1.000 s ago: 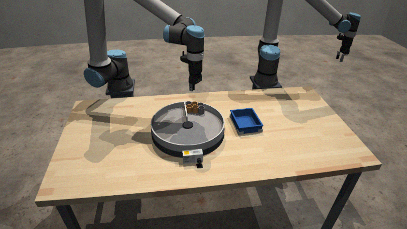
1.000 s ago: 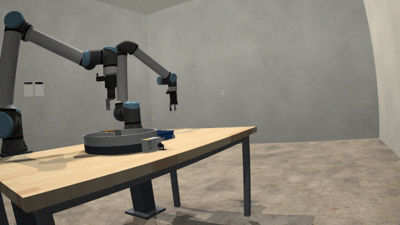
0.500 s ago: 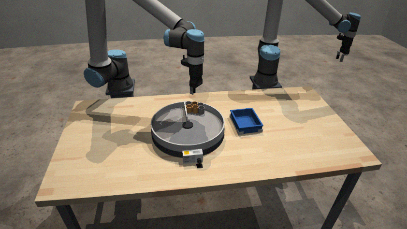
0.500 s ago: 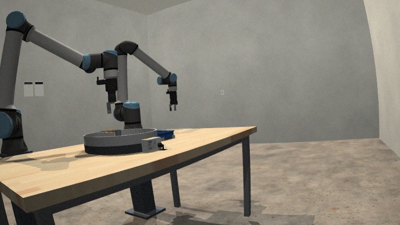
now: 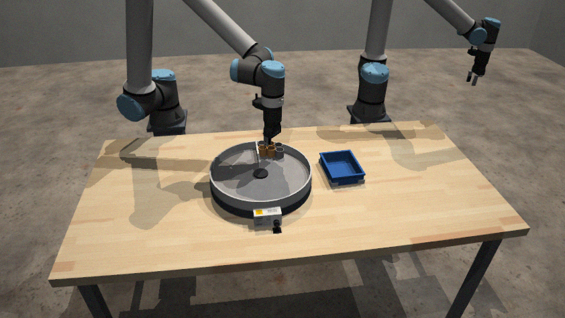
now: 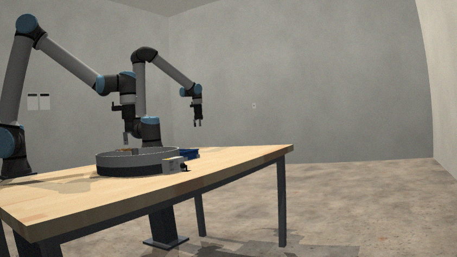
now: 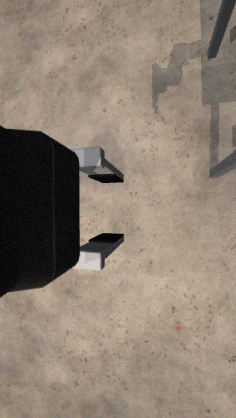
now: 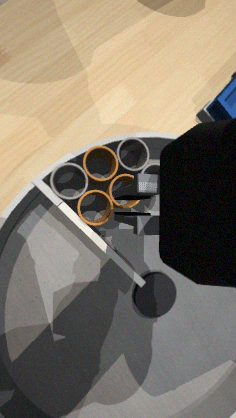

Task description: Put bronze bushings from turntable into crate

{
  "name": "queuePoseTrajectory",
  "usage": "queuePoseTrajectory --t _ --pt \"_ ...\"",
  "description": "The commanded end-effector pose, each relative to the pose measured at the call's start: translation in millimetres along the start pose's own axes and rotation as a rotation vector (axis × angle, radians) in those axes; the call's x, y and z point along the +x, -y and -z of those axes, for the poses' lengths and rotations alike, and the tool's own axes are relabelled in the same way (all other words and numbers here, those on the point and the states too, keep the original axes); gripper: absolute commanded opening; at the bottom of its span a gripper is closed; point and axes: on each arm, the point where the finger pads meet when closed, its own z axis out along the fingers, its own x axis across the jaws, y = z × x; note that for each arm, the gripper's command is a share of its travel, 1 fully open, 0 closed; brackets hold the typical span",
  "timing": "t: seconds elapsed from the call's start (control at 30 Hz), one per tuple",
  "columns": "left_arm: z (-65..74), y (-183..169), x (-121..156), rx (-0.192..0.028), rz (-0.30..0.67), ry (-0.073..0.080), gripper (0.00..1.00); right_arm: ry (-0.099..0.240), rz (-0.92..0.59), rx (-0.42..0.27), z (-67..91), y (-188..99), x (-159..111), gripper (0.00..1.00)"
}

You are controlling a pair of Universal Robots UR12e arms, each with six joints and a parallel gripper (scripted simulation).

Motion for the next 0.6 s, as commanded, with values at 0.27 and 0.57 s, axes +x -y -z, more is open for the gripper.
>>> queuePoseTrajectory --t 0.27,0.57 --pt "-0.3 1.6 1.9 0.001 0.001 -0.001 1.00 -0.003 0.002 -0.012 4.7 -4.6 2.2 0.36" --pt "-0.3 1.6 1.9 0.001 0.001 -0.001 1.00 -0.003 0.002 -0.012 4.7 -4.6 2.2 0.36"
